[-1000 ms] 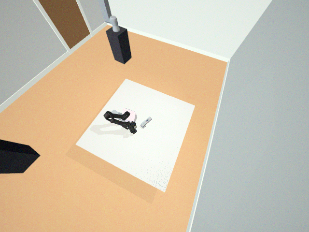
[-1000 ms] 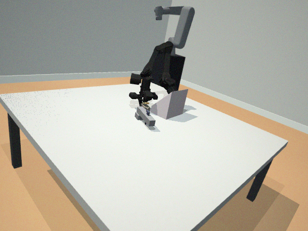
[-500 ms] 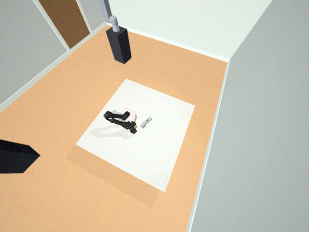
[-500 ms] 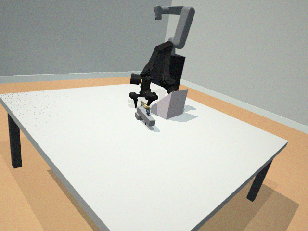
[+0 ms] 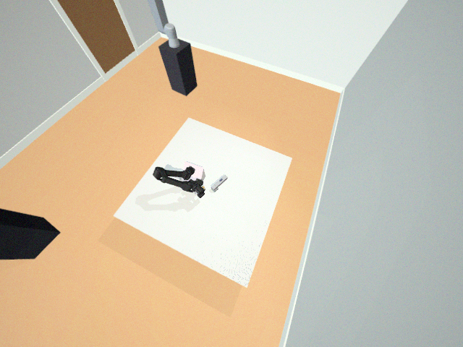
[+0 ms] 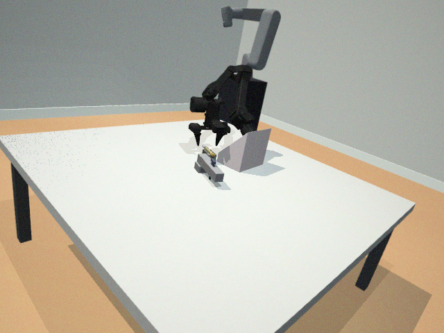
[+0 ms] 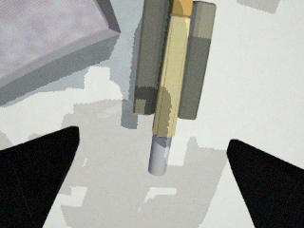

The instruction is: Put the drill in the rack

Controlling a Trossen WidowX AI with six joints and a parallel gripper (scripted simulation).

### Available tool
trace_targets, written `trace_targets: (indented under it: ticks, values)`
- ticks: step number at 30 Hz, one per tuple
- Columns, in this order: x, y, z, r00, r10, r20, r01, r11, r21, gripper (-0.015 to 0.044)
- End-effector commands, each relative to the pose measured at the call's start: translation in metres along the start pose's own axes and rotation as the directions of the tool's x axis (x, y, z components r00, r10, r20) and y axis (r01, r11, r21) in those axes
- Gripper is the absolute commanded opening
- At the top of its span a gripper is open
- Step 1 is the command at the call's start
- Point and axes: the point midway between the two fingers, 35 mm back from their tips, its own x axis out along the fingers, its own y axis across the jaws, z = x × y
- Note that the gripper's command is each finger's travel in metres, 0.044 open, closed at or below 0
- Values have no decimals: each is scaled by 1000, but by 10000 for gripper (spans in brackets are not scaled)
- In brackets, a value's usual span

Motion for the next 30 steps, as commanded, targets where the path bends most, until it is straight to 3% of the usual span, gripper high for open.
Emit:
trace_targets:
  ticks: [1,8,16,23,30]
  values:
    - [-1,-1,1,1000,-6,6,6,1000,5,440]
    - [-33,-43,61,945,-217,244,179,970,166,440]
    - [-101,-61,142,744,-360,563,214,927,310,440]
    - [-176,-41,204,484,-340,807,117,938,325,440]
    - [-256,15,246,197,-181,964,-15,982,188,440]
